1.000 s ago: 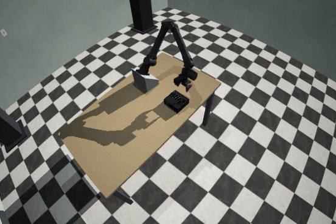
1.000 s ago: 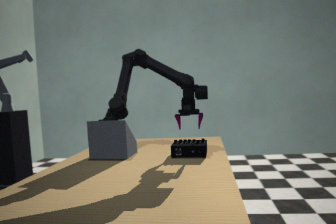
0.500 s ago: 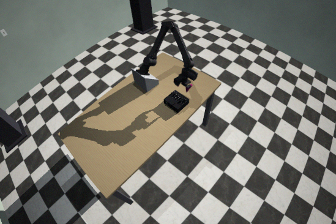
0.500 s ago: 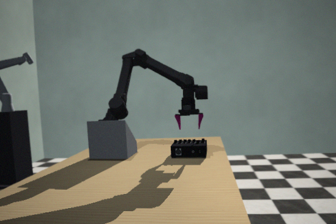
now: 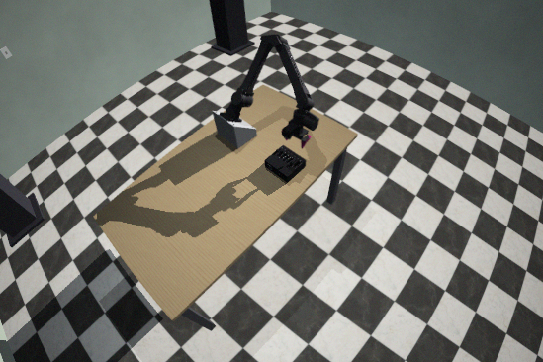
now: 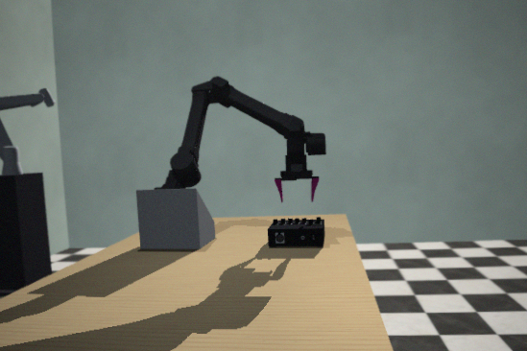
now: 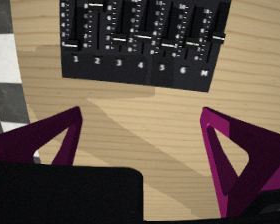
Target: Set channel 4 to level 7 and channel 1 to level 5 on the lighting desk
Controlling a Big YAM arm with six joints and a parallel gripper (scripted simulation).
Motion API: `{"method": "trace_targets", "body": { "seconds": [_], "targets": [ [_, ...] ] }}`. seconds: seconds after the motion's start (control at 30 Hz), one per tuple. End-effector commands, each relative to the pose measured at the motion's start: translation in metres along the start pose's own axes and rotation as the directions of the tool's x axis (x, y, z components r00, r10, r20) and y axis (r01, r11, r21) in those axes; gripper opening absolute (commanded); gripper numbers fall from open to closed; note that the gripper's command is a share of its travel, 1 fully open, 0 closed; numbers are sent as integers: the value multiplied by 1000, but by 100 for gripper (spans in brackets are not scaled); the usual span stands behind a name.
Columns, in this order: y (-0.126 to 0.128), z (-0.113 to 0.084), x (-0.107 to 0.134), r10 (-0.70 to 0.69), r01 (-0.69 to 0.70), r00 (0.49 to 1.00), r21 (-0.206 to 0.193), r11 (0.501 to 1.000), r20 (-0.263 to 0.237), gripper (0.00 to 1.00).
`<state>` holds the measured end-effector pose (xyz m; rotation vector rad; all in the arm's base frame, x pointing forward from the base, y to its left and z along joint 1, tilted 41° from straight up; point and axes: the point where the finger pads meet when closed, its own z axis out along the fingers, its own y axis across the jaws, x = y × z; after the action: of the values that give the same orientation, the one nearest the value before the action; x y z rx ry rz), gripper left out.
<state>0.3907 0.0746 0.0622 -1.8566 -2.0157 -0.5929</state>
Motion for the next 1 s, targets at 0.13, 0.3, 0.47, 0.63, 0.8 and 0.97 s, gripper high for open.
{"method": "trace_targets", "body": {
  "seconds": [0.13, 0.3, 0.47, 0.63, 0.8, 0.97],
  "targets": [
    [18, -20, -15, -303, 303, 953, -31, 952, -2, 100],
    [19, -24, -20, -455, 454, 891, -33, 890, -4, 100],
    [19, -30, -30, -677, 677, 736, -39, 735, -4, 100],
    [19, -38, -42, -823, 823, 567, -45, 567, 1, 100],
    [18, -43, -49, -919, 918, 395, -51, 394, 9, 100],
    [17, -51, -61, -983, 982, 181, -56, 180, 18, 100]
  ]
}}
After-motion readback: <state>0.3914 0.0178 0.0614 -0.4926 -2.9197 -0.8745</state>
